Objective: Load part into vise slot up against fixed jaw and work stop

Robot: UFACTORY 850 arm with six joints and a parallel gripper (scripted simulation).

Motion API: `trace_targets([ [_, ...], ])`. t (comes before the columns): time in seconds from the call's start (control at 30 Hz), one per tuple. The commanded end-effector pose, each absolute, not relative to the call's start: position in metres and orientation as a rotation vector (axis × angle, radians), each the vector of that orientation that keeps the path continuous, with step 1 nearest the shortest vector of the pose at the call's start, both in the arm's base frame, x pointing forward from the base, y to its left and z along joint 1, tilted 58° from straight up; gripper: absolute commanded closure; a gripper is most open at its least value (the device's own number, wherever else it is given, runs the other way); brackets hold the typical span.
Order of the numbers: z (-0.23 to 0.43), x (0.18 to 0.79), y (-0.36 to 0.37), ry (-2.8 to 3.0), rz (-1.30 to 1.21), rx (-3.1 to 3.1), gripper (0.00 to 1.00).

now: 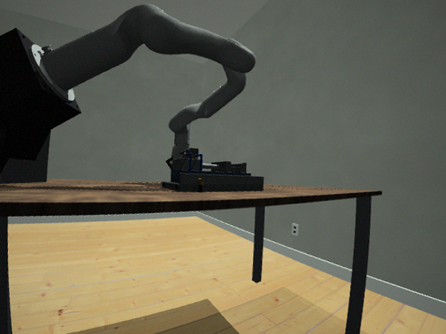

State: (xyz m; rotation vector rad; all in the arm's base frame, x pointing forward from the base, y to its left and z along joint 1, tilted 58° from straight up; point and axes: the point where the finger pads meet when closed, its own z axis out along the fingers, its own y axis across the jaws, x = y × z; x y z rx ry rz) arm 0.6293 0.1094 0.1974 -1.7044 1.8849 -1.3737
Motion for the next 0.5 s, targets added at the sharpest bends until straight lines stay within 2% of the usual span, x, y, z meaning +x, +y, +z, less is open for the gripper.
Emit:
trace_targets([
  [0.0,0.1958,0.6320,0.1082,1.884,-1.373,-1.704,0.11],
  [0.47,0.1923,0.6369,0.1051,1.884,-1.373,-1.704,0.11],
])
